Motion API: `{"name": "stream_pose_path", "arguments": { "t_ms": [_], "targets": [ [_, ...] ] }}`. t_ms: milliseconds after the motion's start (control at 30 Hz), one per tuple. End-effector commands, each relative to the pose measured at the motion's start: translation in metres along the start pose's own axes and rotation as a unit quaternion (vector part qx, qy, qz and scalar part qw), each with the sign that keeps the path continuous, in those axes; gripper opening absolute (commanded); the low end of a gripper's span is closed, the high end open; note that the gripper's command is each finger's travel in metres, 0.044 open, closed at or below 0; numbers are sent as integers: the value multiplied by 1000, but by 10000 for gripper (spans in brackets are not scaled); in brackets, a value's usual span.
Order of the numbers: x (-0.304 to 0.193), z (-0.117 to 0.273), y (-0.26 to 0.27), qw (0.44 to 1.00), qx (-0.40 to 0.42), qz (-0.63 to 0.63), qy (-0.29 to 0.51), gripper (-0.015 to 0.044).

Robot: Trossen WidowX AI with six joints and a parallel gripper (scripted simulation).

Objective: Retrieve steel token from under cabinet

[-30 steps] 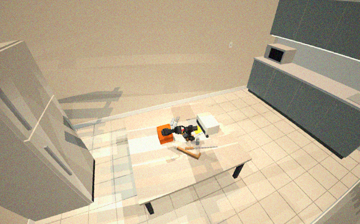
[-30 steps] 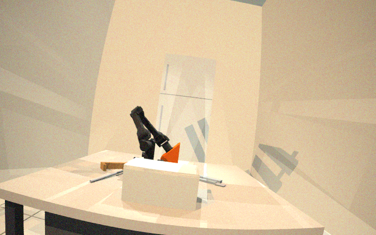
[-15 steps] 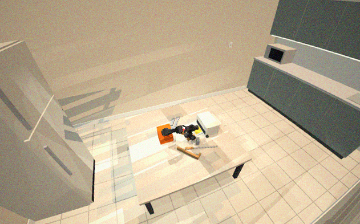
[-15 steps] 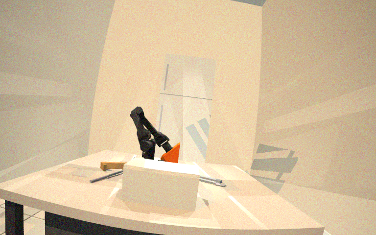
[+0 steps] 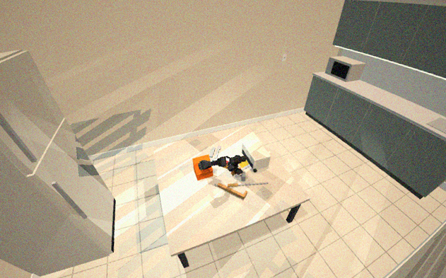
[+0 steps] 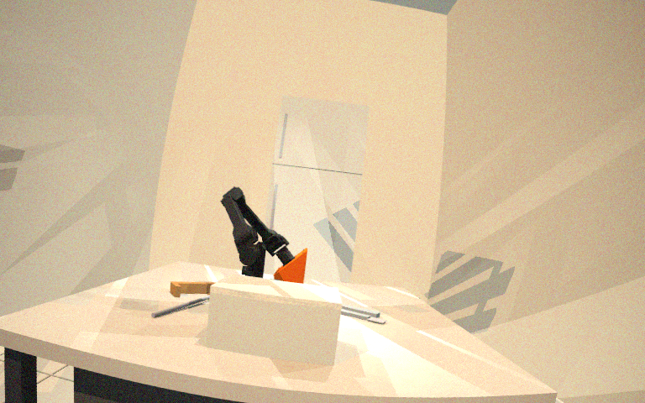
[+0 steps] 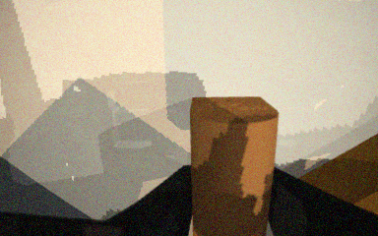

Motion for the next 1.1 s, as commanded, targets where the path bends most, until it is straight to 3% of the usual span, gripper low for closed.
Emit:
{"name": "stream_pose_path", "arguments": {
  "t_ms": [0,1067],
  "targets": [
    [-6,0,2,1000,1,-3,1,0],
    [-38,0,9,1000,1,-4,1,0]
  ]
}}
Point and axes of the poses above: the point midway between the two fingers, 35 mm back from their tips, its own z axis back along the fingers, its own y axis across the jaws, x = y × z, the point moved 9 cm from there along z, back along the fingers, and after that the axes turned 14 degrees about z, right-handed, at the moved point
